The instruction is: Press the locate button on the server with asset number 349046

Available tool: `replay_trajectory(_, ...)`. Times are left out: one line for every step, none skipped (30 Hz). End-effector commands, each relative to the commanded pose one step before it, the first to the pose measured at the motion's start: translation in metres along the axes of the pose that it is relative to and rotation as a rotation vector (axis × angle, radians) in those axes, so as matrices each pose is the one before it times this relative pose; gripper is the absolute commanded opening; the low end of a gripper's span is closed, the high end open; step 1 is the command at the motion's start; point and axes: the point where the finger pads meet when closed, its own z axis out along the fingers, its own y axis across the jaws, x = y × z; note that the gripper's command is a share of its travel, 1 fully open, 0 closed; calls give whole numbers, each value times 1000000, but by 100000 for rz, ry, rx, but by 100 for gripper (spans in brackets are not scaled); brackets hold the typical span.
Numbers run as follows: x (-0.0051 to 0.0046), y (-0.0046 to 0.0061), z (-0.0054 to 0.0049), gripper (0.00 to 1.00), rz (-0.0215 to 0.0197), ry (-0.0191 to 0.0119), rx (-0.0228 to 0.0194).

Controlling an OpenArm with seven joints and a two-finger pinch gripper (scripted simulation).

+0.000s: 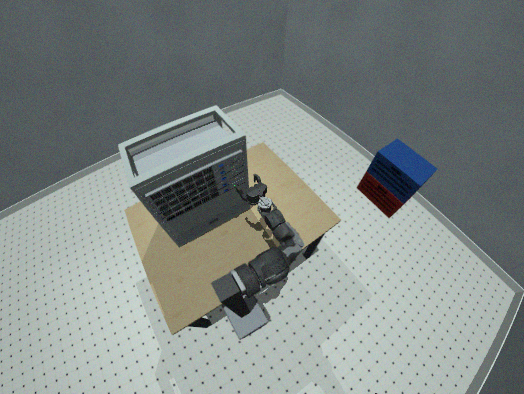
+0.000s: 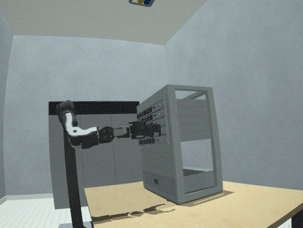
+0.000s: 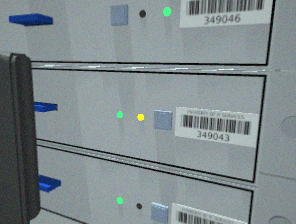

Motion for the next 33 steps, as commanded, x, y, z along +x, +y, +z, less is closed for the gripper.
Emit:
replay_trajectory(3140, 2105, -2903, 60, 342, 749, -932)
replay_trajectory(0, 0, -2528, 60, 0, 0, 0)
replay_trajectory(0, 0, -2585, 60, 0, 0, 0)
replay_trajectory(0, 0, -2613, 60, 0, 0, 0)
replay_trajectory(0, 0, 0, 60, 0, 0, 0)
replay_trajectory(0, 0, 0, 60, 0, 0, 0)
replay_trajectory(0, 0, -2613, 60, 0, 0, 0)
replay_trajectory(0, 0, -2585, 60, 0, 0, 0)
replay_trajectory(0, 0, -2528, 60, 0, 0, 0)
replay_trajectory(0, 0, -2443, 60, 0, 0, 0)
replay_trajectory(0, 0, -2332, 60, 0, 0, 0)
replay_trajectory(0, 0, -2195, 60, 0, 0, 0)
replay_trajectory(0, 0, -2034, 60, 0, 0, 0)
replay_trajectory(0, 0, -1850, 60, 0, 0, 0)
replay_trajectory(0, 0, -1647, 60, 0, 0, 0)
replay_trajectory(0, 0, -1425, 60, 0, 0, 0)
replay_trajectory(0, 0, -1188, 60, 0, 0, 0)
replay_trajectory(0, 0, -938, 60, 0, 0, 0)
replay_trajectory(0, 0, -677, 60, 0, 0, 0)
replay_trajectory(0, 0, -409, 60, 0, 0, 0)
replay_trajectory(0, 0, -137, 60, 0, 0, 0)
replay_trajectory(0, 0, 0, 60, 0, 0, 0)
replay_trajectory(0, 0, 0, 60, 0, 0, 0)
replay_trajectory(122, 0, 0, 60, 0, 0, 0)
replay_trajectory(364, 0, 0, 60, 0, 0, 0)
replay_trajectory(602, 0, 0, 60, 0, 0, 0)
replay_trajectory(834, 0, 0, 60, 0, 0, 0)
replay_trajectory(1056, 0, 0, 60, 0, 0, 0)
replay_trajectory(1267, 0, 0, 60, 0, 0, 0)
replay_trajectory(1464, 0, 0, 60, 0, 0, 0)
replay_trajectory(1645, 0, 0, 60, 0, 0, 0)
replay_trajectory(1808, 0, 0, 60, 0, 0, 0)
replay_trajectory(1951, 0, 0, 60, 0, 0, 0)
